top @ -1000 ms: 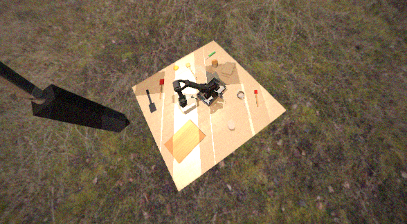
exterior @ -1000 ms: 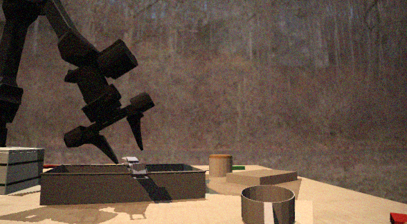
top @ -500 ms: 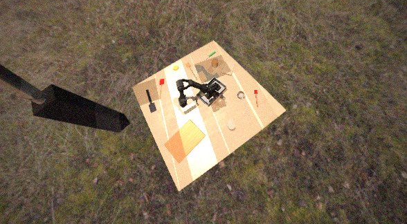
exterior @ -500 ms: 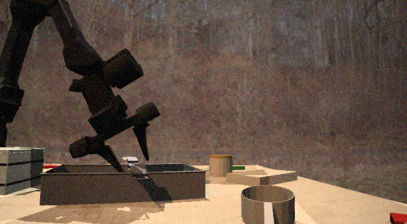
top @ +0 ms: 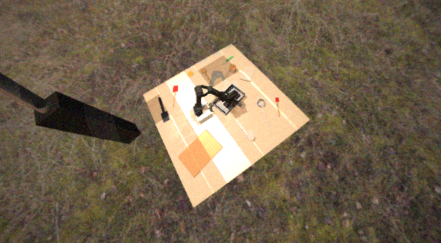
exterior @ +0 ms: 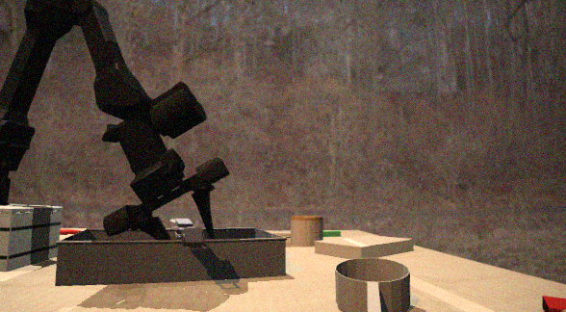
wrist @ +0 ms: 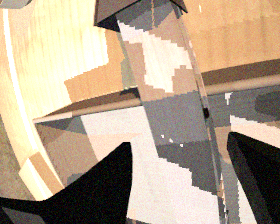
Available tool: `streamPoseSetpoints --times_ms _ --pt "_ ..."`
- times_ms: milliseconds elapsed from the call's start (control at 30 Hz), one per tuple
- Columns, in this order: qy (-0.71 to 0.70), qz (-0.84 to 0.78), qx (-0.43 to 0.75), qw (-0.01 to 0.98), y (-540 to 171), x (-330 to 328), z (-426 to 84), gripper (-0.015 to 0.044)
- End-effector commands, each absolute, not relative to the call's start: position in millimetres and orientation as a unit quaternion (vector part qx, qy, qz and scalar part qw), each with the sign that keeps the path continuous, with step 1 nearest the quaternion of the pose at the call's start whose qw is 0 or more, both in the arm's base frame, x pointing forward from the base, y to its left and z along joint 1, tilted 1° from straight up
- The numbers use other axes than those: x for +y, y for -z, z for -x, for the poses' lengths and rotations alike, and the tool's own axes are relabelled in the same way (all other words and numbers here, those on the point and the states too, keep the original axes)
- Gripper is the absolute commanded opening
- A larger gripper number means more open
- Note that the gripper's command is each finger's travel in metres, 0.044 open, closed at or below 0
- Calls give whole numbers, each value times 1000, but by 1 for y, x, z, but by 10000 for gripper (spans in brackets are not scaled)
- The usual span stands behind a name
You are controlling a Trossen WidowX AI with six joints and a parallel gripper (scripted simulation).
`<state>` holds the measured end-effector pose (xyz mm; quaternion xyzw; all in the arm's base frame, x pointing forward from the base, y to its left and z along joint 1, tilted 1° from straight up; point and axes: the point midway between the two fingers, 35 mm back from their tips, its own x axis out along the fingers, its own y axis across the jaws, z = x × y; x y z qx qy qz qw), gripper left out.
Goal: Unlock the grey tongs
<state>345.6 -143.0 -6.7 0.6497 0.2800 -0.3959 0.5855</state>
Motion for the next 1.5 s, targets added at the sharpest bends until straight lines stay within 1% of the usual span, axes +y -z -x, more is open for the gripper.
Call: streamPoseSetpoints --times_ms 0,167,333,733,967,1000,1200,1467 --pt "396 -650 277 586 11 -144 -350 260" --pt "396 -650 277 586 18 -145 -353 260" --pt "396 -650 280 585 16 -144 -350 129" --pt "396 -650 280 585 16 -144 -350 49" --pt "396 -650 280 586 8 -144 -351 -135" --pt "396 -650 279 586 1 -144 -351 -150" --pt "396 -650 276 586 -59 -143 -347 -150" --pt "396 -650 276 586 -61 -143 -347 -150"
